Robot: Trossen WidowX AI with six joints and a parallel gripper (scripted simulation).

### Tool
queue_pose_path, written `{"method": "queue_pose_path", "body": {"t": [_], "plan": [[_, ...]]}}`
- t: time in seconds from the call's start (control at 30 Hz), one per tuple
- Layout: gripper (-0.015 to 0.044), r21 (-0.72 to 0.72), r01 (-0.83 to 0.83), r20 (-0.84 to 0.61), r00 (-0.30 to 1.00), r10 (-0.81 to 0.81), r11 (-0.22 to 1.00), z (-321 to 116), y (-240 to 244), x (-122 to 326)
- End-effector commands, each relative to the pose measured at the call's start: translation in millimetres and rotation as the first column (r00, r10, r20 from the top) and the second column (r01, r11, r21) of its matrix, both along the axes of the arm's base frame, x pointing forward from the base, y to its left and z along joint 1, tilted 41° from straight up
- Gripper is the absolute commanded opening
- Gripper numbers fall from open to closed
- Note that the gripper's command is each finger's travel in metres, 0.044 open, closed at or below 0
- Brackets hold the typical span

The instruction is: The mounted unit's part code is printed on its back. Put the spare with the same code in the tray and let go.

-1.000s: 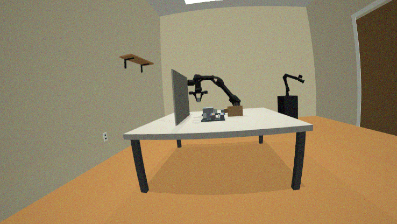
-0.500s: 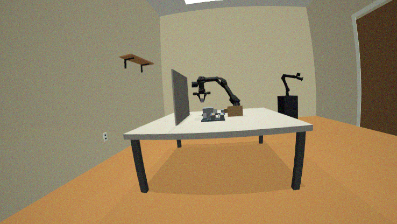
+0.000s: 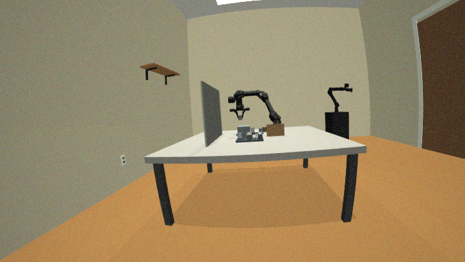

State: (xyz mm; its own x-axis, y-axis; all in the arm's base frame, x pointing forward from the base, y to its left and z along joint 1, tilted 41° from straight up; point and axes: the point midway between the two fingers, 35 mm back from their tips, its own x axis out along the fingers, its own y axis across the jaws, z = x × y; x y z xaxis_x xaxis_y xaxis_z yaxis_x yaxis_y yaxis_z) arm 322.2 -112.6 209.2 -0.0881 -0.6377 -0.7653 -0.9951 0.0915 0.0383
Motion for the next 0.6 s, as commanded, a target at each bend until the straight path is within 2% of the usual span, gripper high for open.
{"method": "queue_pose_path", "body": {"t": [0.0, 0.57], "plan": [[0.0000, -0.006, -0.004, -0.006, 1.000, 0.004, 1.000, 0, -4, -2], [0.0000, -0.004, -0.004, -0.005, 1.000, 0.004, 1.000, -10, -12, 0]]}}
